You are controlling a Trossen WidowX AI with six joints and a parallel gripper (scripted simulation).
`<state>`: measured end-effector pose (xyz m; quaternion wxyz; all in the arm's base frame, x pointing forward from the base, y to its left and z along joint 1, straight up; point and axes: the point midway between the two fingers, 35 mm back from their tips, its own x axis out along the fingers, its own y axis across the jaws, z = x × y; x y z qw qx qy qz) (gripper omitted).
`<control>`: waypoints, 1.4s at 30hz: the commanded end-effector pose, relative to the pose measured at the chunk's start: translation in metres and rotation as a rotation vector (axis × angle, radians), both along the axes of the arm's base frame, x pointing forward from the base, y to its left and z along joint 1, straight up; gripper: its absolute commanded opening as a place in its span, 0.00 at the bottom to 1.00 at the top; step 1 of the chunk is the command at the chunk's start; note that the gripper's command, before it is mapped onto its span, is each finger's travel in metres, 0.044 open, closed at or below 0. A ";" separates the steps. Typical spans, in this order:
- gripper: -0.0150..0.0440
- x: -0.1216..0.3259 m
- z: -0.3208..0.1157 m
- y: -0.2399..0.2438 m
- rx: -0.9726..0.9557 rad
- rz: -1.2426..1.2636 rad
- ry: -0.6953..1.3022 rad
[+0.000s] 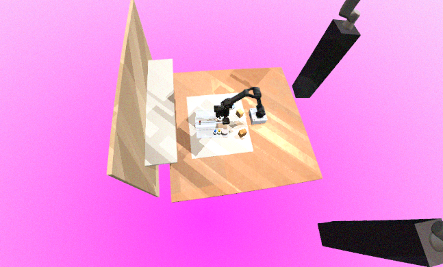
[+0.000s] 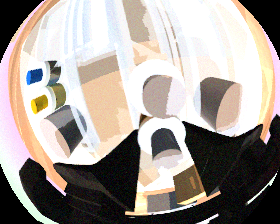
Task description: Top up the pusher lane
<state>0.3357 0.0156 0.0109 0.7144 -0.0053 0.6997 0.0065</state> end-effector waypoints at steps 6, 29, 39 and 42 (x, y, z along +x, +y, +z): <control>0.25 0.001 0.000 -0.001 -0.003 0.003 -0.011; 0.25 -0.004 0.000 0.000 -0.003 0.003 -0.010; 0.43 -0.004 0.000 0.000 -0.003 0.003 -0.010; 0.57 -0.004 0.000 0.000 -0.003 0.003 -0.010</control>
